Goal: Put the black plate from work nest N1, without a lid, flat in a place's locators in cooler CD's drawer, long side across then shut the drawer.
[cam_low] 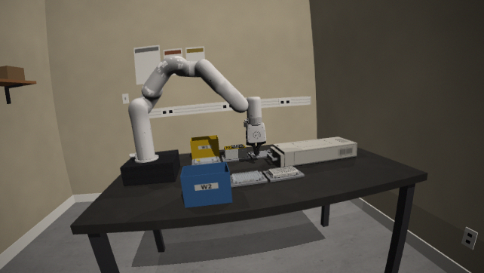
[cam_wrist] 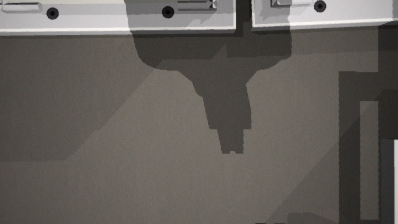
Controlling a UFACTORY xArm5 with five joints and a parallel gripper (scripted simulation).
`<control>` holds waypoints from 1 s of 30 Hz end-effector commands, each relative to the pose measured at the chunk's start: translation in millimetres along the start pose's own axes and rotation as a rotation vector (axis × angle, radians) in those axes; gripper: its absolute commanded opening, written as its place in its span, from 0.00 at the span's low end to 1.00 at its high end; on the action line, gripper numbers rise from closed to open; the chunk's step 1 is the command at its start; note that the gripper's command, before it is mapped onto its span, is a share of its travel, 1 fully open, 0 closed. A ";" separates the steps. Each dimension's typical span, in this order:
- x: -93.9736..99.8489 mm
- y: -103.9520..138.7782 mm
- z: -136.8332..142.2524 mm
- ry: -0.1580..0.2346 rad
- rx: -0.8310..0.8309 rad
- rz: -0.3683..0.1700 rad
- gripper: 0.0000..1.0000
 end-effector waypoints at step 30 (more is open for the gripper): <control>49.7 0.1 1.2 0.005 0.000 0.000 0.00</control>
Point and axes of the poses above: the point where the finger pads meet when closed, its own x axis back along the fingers, its own z axis across the jaws, y = z × x, the point moved 9 cm from there along x, back along the fingers, and after that the axes turned 5 degrees about x, right-handed, at the moved point
